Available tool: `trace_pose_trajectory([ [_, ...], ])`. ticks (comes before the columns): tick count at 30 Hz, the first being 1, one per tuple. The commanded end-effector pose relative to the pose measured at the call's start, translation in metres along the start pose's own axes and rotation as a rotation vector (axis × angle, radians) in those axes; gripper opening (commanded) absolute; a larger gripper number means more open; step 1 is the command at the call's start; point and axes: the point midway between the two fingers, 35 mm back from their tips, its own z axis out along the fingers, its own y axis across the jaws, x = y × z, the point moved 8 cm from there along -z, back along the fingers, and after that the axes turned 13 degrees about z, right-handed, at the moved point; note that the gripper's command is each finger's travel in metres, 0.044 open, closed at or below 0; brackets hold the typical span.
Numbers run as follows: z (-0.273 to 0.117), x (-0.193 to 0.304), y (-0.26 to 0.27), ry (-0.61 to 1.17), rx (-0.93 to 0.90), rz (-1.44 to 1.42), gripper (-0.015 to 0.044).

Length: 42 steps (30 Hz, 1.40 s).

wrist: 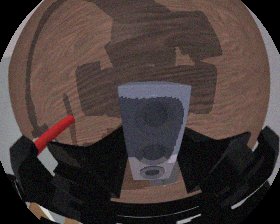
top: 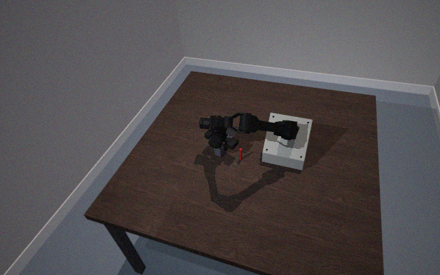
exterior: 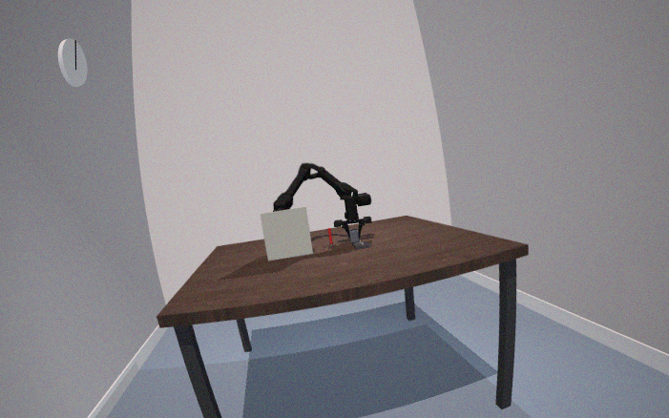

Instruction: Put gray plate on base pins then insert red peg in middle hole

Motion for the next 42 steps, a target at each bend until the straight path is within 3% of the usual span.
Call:
trace_pose_trajectory([
  [1,-0.012,-0.001,-0.004,-0.001,0.013,-0.006,0.0000],
  [42,-0.131,0.006,-0.002,0.001,0.013,-0.006,0.0000],
])
